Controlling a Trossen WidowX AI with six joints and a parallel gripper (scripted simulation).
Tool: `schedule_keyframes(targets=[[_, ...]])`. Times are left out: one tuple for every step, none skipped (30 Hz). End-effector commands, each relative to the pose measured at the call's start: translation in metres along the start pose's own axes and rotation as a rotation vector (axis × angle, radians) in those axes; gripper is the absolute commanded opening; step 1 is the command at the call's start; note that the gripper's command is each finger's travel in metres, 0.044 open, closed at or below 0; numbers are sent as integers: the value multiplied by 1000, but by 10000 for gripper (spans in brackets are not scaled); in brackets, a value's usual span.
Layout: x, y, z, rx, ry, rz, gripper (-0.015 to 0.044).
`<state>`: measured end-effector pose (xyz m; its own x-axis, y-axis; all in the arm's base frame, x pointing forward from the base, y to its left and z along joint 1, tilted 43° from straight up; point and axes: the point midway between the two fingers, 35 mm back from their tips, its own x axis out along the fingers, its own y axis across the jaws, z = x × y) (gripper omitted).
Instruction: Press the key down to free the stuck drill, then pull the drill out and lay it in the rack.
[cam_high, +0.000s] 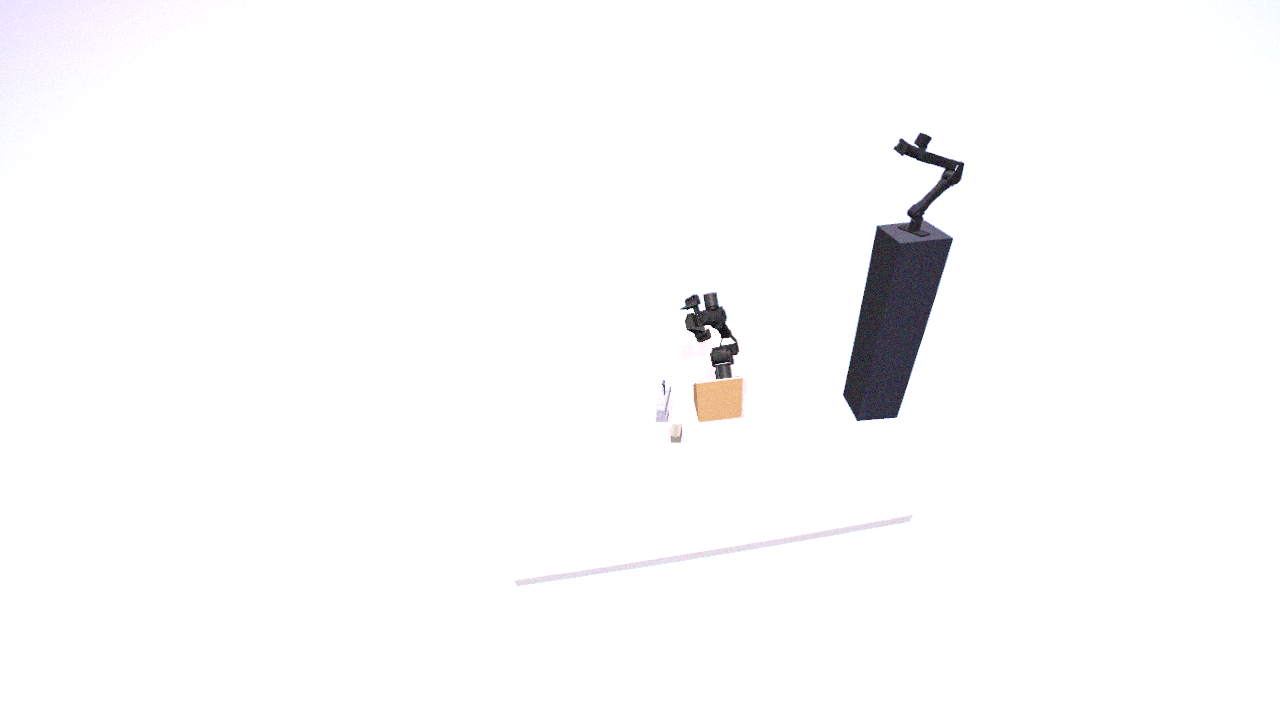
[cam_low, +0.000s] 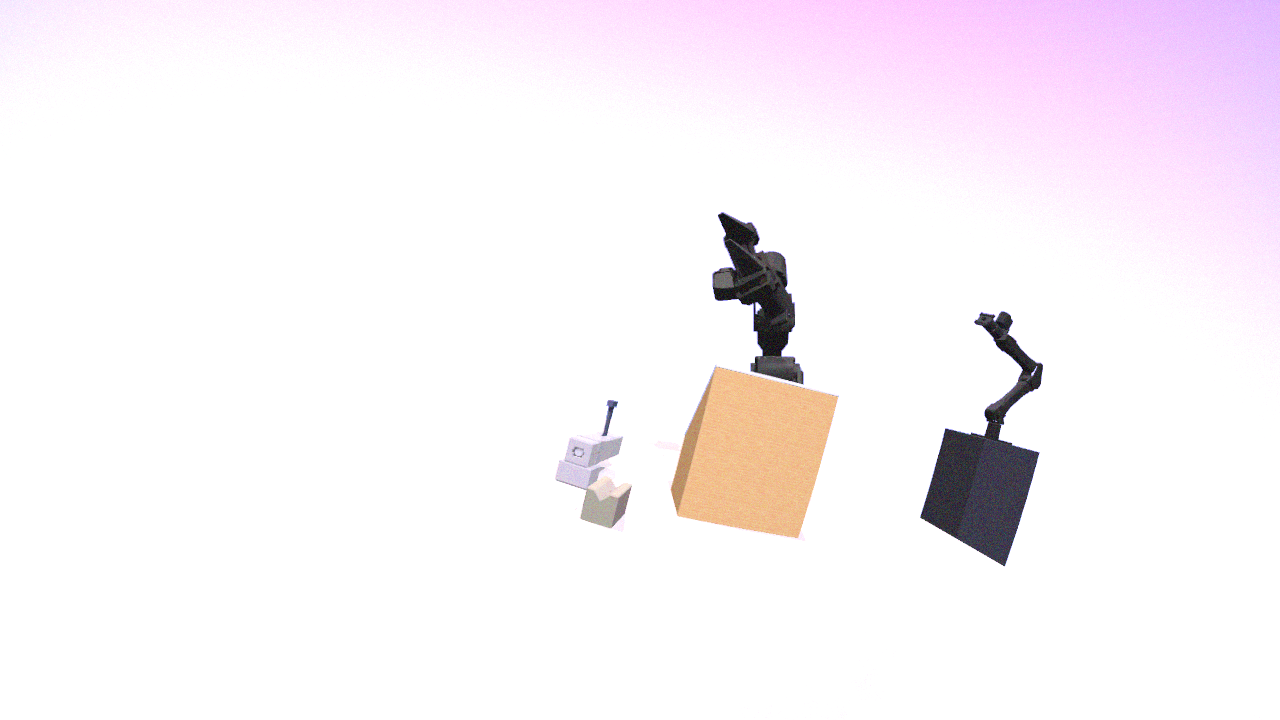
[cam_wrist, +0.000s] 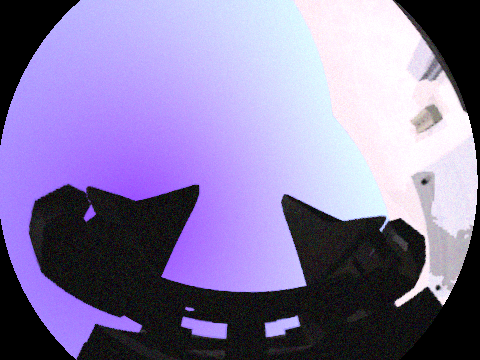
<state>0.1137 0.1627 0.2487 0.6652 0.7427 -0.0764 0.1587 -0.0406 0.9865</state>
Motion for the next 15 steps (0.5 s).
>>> schedule_keyframes(targets=[[0, 0, 0, 0, 0, 0, 374], [0, 0, 0, 0, 0, 0, 347], [0, 0, 0, 0, 0, 0, 321], [0, 0, 0, 0, 0, 0, 295], [0, 0, 0, 0, 0, 0, 269], [0, 0, 0, 0, 0, 0, 242], [0, 0, 0, 0, 0, 0, 216], [0, 0, 0, 0, 0, 0, 190], [1, -1, 1, -10, -7, -7, 164], [4, -3, 3, -38, -29, -29, 137], [8, -6, 8, -85, -64, -67, 111], [13, -11, 14, -141, -104, -114, 85], [18, -15, 20, -195, -143, -163, 59], [22, -20, 26, -248, -180, -215, 32], [26, -25, 33, -299, -215, -268, 6]])
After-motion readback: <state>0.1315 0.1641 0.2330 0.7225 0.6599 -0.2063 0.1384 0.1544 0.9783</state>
